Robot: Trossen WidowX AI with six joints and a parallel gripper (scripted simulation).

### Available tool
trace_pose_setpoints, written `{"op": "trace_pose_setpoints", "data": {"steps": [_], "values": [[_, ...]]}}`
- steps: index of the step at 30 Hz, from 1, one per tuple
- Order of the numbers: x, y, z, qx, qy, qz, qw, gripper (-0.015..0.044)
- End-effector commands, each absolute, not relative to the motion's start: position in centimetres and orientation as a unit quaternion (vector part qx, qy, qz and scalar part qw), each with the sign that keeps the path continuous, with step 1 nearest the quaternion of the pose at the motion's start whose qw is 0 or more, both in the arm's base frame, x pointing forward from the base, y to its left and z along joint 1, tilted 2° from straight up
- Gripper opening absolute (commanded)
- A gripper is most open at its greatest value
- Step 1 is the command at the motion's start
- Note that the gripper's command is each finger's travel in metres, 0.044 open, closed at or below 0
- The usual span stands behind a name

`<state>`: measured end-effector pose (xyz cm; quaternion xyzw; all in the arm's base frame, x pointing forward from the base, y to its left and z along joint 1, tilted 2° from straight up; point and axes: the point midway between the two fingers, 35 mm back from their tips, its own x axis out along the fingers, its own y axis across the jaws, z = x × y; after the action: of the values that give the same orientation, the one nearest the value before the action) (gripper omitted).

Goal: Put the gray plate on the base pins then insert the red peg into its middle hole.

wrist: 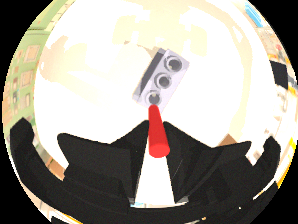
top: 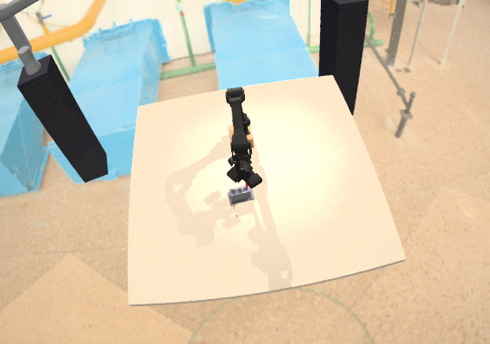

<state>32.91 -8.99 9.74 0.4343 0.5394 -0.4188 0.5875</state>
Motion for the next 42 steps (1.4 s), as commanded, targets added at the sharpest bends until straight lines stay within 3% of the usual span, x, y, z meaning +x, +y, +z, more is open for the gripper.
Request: {"op": "trace_pose_setpoints", "data": {"steps": [1,10,42], "values": [[33.0,-10.5,9.7,0.432,0.542,-0.418,0.587,0.0000],[33.0,-13.1,9.7,0.427,0.543,-0.417,0.590,0.0000],[32.8,-12.9,9.7,0.427,0.543,-0.417,0.590,0.0000]]}}
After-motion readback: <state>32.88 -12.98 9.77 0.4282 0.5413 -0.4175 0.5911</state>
